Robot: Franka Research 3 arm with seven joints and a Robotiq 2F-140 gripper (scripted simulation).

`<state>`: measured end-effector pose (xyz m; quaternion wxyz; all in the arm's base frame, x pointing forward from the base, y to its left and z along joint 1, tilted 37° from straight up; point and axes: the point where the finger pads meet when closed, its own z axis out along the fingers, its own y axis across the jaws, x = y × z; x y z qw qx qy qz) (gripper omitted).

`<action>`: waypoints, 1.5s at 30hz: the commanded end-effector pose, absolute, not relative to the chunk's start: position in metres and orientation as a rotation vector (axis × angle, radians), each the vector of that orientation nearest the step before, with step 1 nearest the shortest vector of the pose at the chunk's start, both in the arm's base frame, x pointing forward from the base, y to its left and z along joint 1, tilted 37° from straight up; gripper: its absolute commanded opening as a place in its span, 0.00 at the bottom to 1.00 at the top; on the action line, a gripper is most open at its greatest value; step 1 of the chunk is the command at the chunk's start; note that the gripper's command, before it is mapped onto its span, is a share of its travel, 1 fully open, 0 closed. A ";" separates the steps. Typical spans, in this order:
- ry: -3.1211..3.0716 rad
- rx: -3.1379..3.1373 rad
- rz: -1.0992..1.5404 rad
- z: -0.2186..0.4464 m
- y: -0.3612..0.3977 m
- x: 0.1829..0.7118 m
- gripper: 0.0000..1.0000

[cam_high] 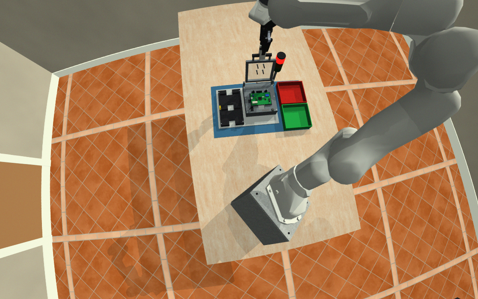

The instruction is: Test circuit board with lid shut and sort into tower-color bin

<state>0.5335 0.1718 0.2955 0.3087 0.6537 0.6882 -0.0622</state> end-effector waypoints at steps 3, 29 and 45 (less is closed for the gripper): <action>1.820 1.723 -0.157 0.298 0.171 0.538 0.00; 1.820 1.723 -0.157 0.298 0.171 0.538 0.30; 1.820 1.723 -0.157 0.298 0.171 0.538 0.30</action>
